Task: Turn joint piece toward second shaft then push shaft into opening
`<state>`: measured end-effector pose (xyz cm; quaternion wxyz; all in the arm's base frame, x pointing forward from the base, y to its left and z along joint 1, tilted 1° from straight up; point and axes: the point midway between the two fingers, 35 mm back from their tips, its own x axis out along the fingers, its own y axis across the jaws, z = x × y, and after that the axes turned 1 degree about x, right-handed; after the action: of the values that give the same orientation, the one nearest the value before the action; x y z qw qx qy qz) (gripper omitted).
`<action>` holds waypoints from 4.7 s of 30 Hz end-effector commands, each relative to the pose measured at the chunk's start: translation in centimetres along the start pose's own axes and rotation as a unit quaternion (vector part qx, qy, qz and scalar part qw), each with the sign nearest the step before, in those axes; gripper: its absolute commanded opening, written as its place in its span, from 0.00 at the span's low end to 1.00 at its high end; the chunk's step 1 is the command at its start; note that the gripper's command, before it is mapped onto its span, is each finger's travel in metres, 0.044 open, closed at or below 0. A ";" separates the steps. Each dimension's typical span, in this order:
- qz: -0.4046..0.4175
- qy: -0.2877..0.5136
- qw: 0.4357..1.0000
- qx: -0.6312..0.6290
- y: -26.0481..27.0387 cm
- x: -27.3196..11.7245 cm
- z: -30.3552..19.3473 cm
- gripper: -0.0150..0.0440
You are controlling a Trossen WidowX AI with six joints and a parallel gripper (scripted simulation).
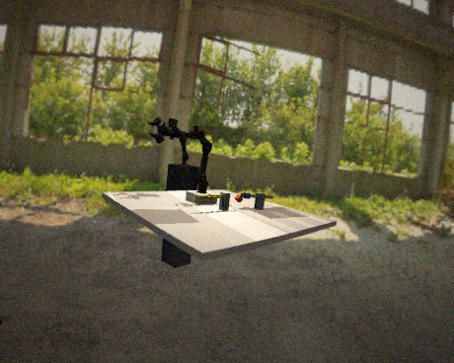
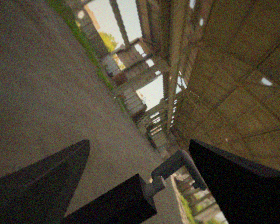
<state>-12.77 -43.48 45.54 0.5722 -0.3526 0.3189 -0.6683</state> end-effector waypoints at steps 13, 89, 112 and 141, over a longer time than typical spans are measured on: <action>0.123 -0.027 0.987 0.101 9.0 0.6 5.8 1.00; 0.739 0.175 0.621 -0.195 41.7 -55.0 13.6 1.00; 0.791 -0.067 0.502 -0.344 42.5 -54.7 13.0 1.00; 0.755 -0.333 0.354 -0.440 43.3 -54.4 12.6 1.00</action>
<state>26.37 3.92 10.63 0.6585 -0.3512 0.4934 0.4468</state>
